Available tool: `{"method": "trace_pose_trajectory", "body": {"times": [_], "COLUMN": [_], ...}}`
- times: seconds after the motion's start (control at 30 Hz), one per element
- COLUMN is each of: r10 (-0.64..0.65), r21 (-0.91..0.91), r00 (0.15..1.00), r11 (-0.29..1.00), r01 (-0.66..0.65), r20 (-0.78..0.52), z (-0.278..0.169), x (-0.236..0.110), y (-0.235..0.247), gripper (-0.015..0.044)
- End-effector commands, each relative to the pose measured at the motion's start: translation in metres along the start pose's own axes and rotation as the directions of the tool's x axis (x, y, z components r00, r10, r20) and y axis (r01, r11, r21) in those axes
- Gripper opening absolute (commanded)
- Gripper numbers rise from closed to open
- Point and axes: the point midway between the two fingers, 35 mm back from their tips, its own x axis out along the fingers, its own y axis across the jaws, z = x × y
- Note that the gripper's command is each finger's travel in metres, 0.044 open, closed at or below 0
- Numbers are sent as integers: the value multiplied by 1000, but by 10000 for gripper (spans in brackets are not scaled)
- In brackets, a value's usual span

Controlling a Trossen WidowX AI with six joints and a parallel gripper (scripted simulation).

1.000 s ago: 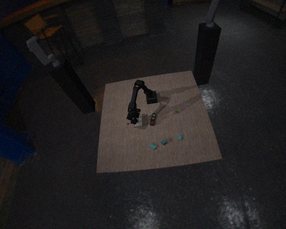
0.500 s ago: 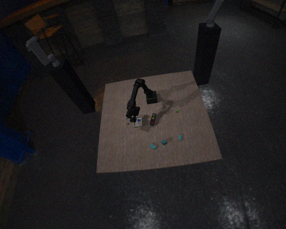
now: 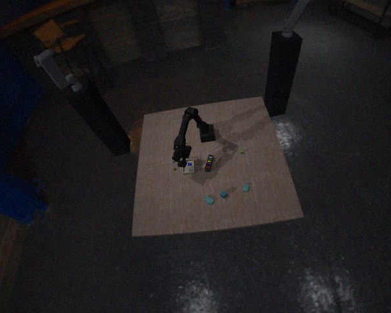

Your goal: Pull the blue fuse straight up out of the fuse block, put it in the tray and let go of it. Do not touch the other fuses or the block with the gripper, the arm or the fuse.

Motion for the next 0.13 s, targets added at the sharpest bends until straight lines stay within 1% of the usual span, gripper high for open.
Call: {"method": "trace_pose_trajectory", "body": {"times": [0.0,0.1], "r10": [0,0], "r21": [0,0], "r00": [1000,1000], "r11": [1000,1000], "r01": [0,0], "r20": [0,0], "z": [0,0], "x": [0,0], "y": [0,0], "gripper": [330,330]}}
